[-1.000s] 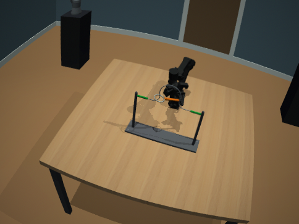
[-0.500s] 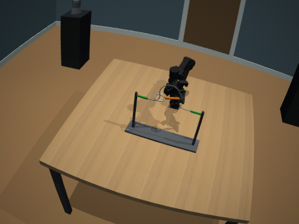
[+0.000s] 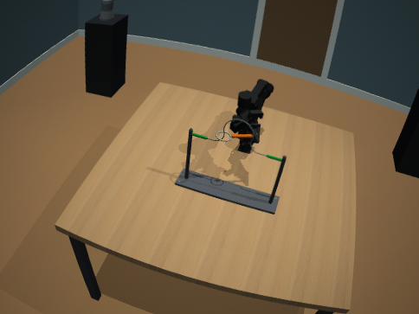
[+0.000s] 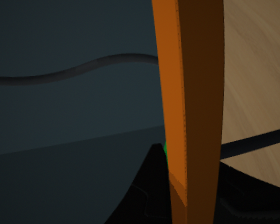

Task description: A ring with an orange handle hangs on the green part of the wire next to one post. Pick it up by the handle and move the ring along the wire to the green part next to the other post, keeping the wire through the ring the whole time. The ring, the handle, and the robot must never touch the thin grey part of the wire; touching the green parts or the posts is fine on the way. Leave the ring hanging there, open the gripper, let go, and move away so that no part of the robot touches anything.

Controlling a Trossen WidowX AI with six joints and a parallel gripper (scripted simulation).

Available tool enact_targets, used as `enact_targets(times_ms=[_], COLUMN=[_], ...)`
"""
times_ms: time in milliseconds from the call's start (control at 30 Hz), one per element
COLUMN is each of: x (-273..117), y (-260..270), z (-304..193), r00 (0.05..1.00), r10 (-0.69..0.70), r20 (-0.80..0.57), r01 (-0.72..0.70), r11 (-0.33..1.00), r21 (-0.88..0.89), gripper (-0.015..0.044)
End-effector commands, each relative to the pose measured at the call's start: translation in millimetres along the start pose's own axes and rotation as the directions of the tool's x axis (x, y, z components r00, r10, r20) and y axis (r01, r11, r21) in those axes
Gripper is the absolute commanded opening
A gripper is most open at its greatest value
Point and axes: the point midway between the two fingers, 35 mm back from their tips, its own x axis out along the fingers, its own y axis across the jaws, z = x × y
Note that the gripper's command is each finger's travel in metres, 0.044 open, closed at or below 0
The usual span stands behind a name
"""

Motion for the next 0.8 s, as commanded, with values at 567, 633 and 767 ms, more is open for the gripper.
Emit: enact_targets(times_ms=[567,633,767], x=[-3,-4,-4], y=[25,27,29], z=[1,1,2], r00=[0.999,0.998,0.998], r10=[0.051,0.054,0.058], r20=[-0.009,-0.009,-0.010], r01=[-0.051,-0.053,-0.056], r11=[0.995,0.995,0.994], r21=[0.081,0.088,0.098], gripper=[-0.0150,-0.0150,-0.0150])
